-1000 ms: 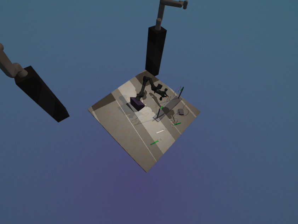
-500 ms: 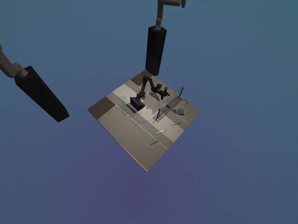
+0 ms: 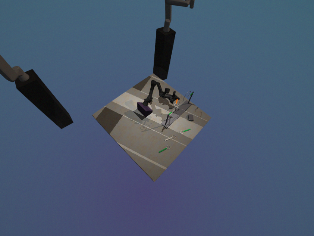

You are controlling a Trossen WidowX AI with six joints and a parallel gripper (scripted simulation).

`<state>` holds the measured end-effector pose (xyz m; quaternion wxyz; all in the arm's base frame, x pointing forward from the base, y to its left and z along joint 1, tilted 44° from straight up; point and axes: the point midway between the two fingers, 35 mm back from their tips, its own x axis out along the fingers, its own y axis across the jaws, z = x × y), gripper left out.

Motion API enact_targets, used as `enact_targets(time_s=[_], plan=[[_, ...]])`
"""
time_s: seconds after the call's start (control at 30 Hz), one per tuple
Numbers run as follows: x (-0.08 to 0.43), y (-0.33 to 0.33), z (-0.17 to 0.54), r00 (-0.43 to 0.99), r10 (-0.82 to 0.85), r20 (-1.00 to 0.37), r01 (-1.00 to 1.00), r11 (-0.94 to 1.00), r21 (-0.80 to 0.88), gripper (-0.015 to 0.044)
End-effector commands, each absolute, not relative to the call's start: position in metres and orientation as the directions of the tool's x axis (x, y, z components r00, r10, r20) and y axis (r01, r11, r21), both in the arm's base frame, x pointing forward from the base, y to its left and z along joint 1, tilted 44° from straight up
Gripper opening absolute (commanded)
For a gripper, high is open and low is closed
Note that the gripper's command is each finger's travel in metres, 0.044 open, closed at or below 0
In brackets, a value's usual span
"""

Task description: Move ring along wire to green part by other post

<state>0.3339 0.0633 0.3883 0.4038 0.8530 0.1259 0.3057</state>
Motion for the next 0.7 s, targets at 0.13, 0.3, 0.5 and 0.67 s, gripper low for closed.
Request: enact_targets(time_s=[0.13, 0.3, 0.5, 0.67], plan=[[0.335, 0.054, 0.399, 0.794, 0.374, 0.480, 0.000, -0.788, 0.615, -0.0150], [0.336, 0.048, 0.404, 0.802, 0.323, 0.503, 0.016, -0.853, 0.522, -0.0150], [0.337, 0.042, 0.408, 0.811, 0.266, 0.522, 0.031, -0.909, 0.416, -0.0150], [0.337, 0.038, 0.411, 0.817, 0.223, 0.531, 0.041, -0.942, 0.334, -0.0150]])
